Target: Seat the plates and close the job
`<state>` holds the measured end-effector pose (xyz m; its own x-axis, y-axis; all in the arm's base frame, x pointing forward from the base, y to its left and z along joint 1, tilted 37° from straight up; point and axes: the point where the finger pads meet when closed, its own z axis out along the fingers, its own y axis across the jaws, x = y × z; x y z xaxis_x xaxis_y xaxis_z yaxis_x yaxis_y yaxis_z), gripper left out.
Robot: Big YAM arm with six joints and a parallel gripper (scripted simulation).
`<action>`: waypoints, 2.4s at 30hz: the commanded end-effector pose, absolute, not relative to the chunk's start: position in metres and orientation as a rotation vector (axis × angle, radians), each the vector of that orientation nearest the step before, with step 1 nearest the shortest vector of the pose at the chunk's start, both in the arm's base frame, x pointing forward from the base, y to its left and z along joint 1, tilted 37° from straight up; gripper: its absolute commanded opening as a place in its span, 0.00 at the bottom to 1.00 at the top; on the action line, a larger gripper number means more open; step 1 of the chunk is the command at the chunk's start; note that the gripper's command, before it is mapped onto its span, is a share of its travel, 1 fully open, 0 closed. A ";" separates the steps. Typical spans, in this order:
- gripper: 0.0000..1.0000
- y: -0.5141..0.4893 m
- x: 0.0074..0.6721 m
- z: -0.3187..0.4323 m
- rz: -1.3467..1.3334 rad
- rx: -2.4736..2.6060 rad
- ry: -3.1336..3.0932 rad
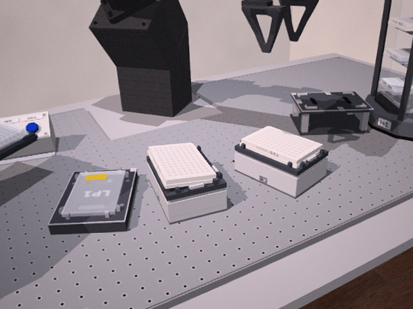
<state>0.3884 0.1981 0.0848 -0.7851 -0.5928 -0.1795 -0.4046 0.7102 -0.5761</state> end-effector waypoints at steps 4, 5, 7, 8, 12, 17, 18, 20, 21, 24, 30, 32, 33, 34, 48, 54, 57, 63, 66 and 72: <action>1.00 0.229 0.392 0.083 -0.725 -0.731 2.563; 1.00 0.232 0.392 0.081 -0.725 -0.731 2.563; 1.00 0.232 0.392 0.081 -0.725 -0.731 2.563; 1.00 0.226 0.397 0.080 -0.732 -0.701 2.576; 1.00 0.248 0.391 0.074 -0.724 -0.731 2.564; 1.00 0.263 0.390 0.066 -0.730 -0.763 2.559; 1.00 0.264 0.390 0.065 -0.744 -0.823 2.550; 1.00 0.243 0.391 0.059 -0.785 -0.857 2.570; 1.00 0.242 0.391 0.069 -0.774 -0.874 2.554; 1.00 0.243 0.392 0.071 -0.777 -0.901 2.545; 1.00 0.253 0.388 0.064 -0.818 -1.123 2.494; 1.00 0.254 0.388 0.064 -0.831 -1.186 2.476; 1.00 0.254 0.388 0.064 -0.837 -1.217 2.467; 1.00 0.254 0.388 0.064 -0.843 -1.248 2.457; 1.00 0.254 0.388 0.064 -0.909 -1.617 2.314; 1.00 0.254 0.388 0.064 -0.937 -1.798 2.224; 1.00 0.254 0.388 0.064 -0.945 -1.858 2.191; 1.00 0.253 0.388 0.064 -0.965 -2.004 2.102; 1.00 0.253 0.388 0.064 -0.975 -2.091 2.045; 1.00 0.253 0.388 0.064 -0.993 -2.260 1.920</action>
